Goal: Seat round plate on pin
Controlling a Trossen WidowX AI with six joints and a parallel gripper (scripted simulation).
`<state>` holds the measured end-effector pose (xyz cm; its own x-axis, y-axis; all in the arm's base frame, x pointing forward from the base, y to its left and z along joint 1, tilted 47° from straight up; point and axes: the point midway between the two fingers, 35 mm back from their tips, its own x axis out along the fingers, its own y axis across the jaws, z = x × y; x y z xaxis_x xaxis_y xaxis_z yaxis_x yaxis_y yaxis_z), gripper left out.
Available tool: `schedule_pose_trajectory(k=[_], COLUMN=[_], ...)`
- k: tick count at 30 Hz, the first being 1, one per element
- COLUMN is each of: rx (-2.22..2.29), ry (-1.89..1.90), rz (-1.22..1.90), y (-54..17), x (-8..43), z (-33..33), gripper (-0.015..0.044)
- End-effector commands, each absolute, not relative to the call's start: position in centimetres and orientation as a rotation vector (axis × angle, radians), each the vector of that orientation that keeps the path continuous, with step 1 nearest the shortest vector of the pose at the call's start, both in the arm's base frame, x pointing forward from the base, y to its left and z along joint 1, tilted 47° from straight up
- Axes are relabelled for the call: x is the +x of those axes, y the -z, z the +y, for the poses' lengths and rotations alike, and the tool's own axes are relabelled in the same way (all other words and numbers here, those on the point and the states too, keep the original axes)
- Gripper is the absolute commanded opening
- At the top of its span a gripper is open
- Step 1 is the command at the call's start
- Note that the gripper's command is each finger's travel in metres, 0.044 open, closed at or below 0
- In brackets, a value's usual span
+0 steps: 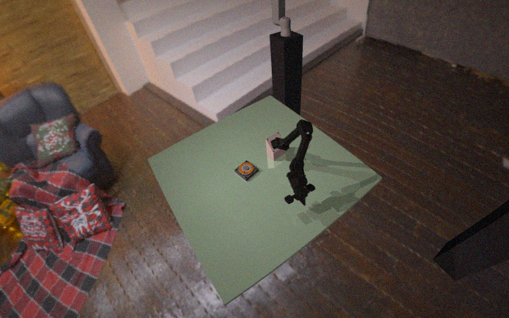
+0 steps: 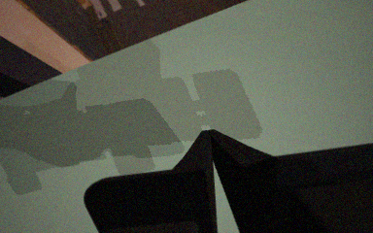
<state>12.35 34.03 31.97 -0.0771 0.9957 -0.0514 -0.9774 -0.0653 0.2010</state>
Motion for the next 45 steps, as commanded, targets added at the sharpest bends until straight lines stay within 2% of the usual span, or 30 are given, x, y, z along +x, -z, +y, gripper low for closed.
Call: schedule_pose_trajectory(k=[1, 10, 17, 22, 27, 31, 45], rx=[0.078, 0.035, 0.106, 0.208, 0.471, 0.557, 0.565], ry=[-1.455, -1.127, -0.945, -0.852, -0.739, -0.718, -0.716], rz=[0.341, 0.659, 0.985, 1.182, 1.456, 1.514, 1.518], y=[-29.0, -20.2, -12.3, -8.2, -3.5, -2.6, -0.3], x=[19.0, 28.8, 32.4, 32.5, 29.9, 29.2, 28.8], z=[32.5, 25.3, 18.0, 13.1, 6.1, 4.5, 6.9], gripper=[0.0000, 0.0000, 0.0000, 0.0000, 0.0000, 0.0000, 0.0000])
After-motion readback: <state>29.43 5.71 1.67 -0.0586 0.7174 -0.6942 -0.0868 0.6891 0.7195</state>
